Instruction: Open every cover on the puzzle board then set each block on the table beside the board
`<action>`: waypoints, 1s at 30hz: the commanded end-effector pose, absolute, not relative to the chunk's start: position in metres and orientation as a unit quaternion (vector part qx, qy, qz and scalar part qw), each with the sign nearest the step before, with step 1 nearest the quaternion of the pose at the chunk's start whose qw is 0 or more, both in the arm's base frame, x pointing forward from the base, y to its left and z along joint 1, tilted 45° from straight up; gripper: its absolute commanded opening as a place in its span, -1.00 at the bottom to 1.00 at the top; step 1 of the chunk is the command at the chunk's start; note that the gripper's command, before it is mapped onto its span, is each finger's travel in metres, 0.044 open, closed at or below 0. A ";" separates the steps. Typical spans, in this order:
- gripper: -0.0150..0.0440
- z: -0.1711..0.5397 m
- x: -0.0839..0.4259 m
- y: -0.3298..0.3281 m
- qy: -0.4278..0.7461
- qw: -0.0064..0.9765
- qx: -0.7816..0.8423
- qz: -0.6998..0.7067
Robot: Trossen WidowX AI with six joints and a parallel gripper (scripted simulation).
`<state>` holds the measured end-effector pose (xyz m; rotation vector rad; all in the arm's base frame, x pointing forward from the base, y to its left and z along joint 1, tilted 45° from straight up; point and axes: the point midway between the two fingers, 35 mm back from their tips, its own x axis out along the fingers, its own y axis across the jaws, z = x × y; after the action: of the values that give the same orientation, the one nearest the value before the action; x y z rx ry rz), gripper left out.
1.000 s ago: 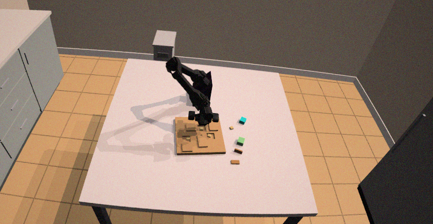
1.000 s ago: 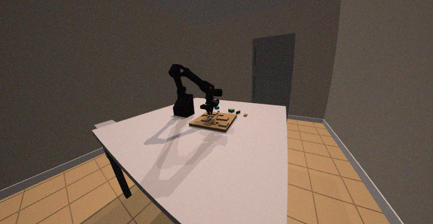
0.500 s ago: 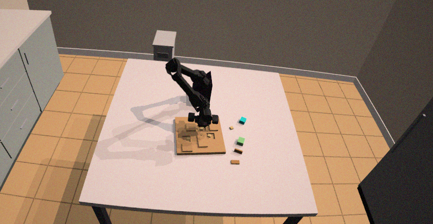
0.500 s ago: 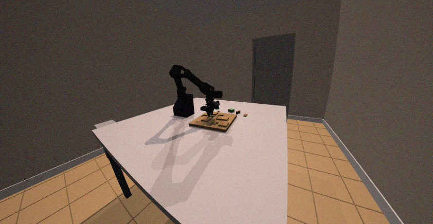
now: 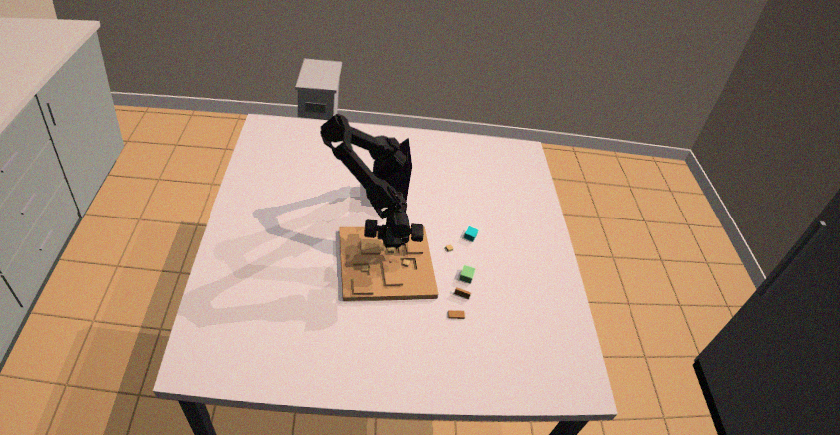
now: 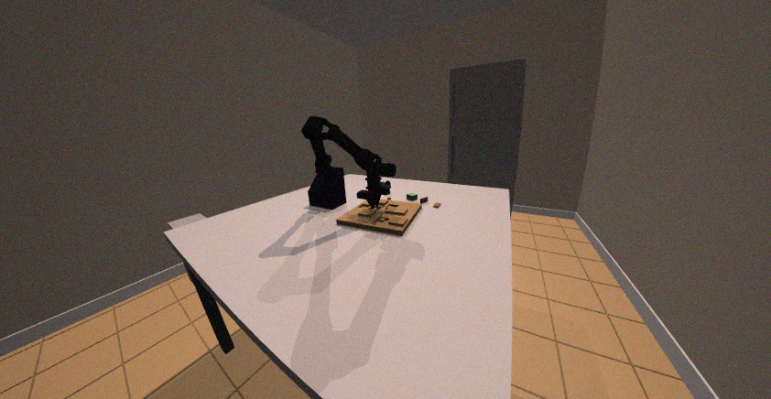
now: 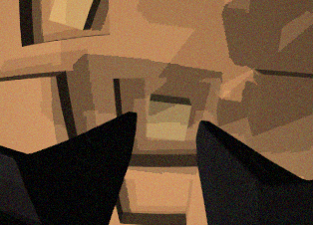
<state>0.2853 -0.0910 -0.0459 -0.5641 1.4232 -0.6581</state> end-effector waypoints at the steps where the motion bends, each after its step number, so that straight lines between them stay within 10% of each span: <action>1: 0.00 -0.046 0.285 -0.091 0.632 0.671 -0.254 -0.291; 30: -0.10 -0.052 0.285 -0.098 0.631 0.673 -0.250 -0.293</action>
<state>0.2851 -0.0986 -0.0526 -0.5634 1.4214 -0.6591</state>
